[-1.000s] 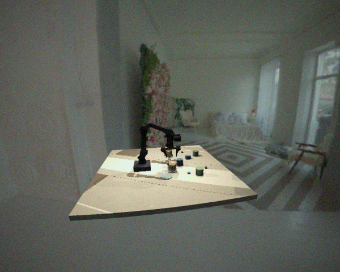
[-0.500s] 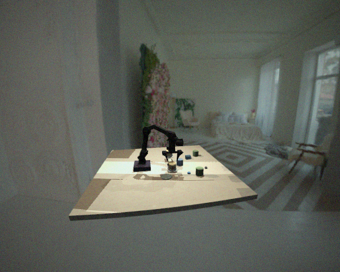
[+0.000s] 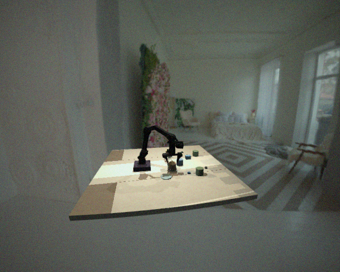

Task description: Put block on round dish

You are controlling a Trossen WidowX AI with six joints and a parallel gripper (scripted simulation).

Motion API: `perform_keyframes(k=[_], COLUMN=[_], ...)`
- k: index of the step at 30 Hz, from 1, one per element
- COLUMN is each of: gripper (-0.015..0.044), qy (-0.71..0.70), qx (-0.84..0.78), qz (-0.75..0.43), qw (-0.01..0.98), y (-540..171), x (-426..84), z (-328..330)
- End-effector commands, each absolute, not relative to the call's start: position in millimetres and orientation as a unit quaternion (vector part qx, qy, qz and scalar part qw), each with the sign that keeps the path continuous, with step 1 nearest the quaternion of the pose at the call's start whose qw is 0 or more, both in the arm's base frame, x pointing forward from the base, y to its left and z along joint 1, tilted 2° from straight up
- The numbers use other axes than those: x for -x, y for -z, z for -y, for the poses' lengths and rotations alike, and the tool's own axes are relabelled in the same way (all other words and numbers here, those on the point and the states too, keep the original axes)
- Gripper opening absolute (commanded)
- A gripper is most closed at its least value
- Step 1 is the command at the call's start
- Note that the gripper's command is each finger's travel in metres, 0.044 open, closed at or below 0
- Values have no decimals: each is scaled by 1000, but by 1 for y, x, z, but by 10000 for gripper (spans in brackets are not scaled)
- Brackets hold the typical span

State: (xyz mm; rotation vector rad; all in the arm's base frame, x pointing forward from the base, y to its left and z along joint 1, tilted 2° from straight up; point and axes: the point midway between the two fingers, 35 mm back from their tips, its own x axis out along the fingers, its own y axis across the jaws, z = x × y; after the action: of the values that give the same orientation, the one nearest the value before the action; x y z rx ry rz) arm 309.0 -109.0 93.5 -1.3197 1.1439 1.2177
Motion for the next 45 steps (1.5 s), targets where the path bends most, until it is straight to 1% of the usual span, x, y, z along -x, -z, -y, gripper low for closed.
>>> perform_keyframes(k=[1, 25, 28, 35, 45], gripper=[440, 440, 361, 315, 52], qy=[-502, -502, -502, -502, -502], qx=[543, 543, 543, 543, 543], qz=[-467, -467, -467, -467, -467], qw=[485, 485, 485, 485, 485], y=[-88, -52, -52, -52, -60], x=[-310, -310, -310, -310, -311], z=[109, 109, 109, 109, 109])
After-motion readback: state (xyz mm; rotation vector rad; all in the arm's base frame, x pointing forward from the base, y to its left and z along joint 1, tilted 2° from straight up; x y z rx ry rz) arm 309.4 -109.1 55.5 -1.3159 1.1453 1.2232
